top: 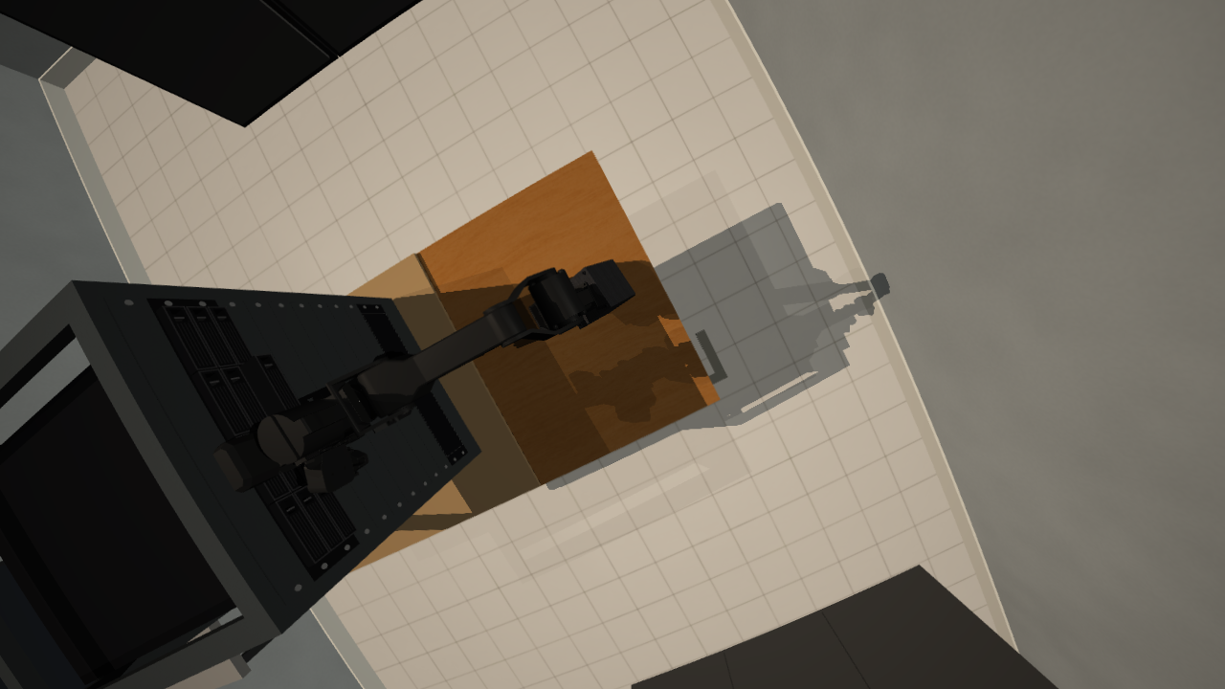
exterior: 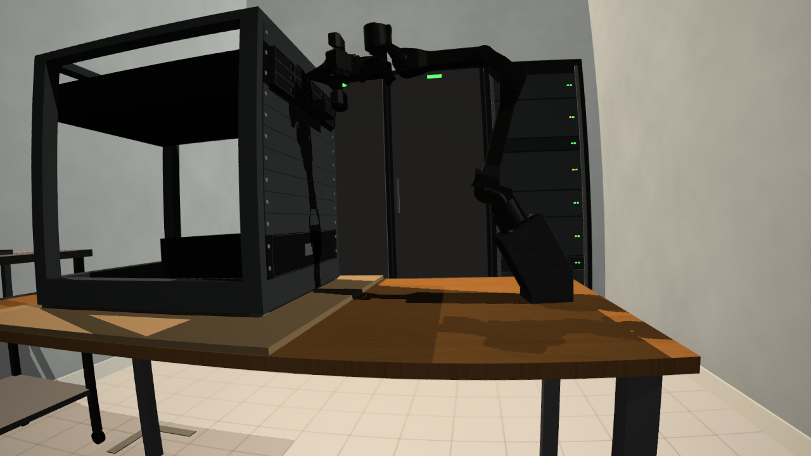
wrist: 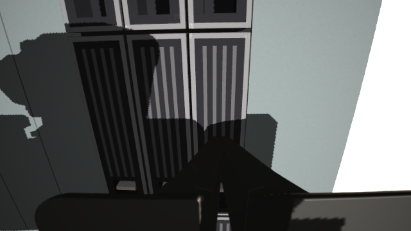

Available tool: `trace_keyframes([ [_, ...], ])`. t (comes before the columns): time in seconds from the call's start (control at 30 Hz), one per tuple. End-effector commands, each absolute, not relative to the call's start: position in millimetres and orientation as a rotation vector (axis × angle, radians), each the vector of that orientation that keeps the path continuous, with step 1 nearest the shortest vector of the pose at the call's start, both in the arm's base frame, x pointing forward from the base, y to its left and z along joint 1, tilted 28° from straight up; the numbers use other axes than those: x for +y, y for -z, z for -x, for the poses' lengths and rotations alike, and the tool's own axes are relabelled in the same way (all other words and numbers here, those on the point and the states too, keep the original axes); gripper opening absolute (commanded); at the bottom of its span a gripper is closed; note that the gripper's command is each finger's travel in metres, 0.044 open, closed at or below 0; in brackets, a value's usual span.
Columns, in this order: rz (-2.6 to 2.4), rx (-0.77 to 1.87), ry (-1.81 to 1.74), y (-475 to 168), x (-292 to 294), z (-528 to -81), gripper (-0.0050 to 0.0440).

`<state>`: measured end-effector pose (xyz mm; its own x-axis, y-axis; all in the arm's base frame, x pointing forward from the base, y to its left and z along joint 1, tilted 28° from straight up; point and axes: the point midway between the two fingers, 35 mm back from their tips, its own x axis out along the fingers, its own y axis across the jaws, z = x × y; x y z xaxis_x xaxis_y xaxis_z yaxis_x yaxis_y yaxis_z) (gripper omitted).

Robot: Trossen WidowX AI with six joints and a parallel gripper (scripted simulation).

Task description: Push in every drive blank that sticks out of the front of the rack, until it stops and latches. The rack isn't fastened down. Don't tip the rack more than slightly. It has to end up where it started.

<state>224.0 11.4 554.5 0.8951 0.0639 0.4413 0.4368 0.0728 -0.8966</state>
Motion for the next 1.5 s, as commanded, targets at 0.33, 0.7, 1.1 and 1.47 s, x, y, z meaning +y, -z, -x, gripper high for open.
trace_keyframes([
  [0.33,1.483,-0.440,0.315,-565.8,11.6,-217.8,-0.0050],
  [0.7,1.483,-0.440,0.315,-566.4,11.7,-218.9,-0.0050],
  [1.1,1.483,-0.440,0.315,-566.4,11.7,-218.9,-0.0050],
  [1.47,1.483,-0.440,0.315,-567.9,11.8,-221.4,-0.0050],
])
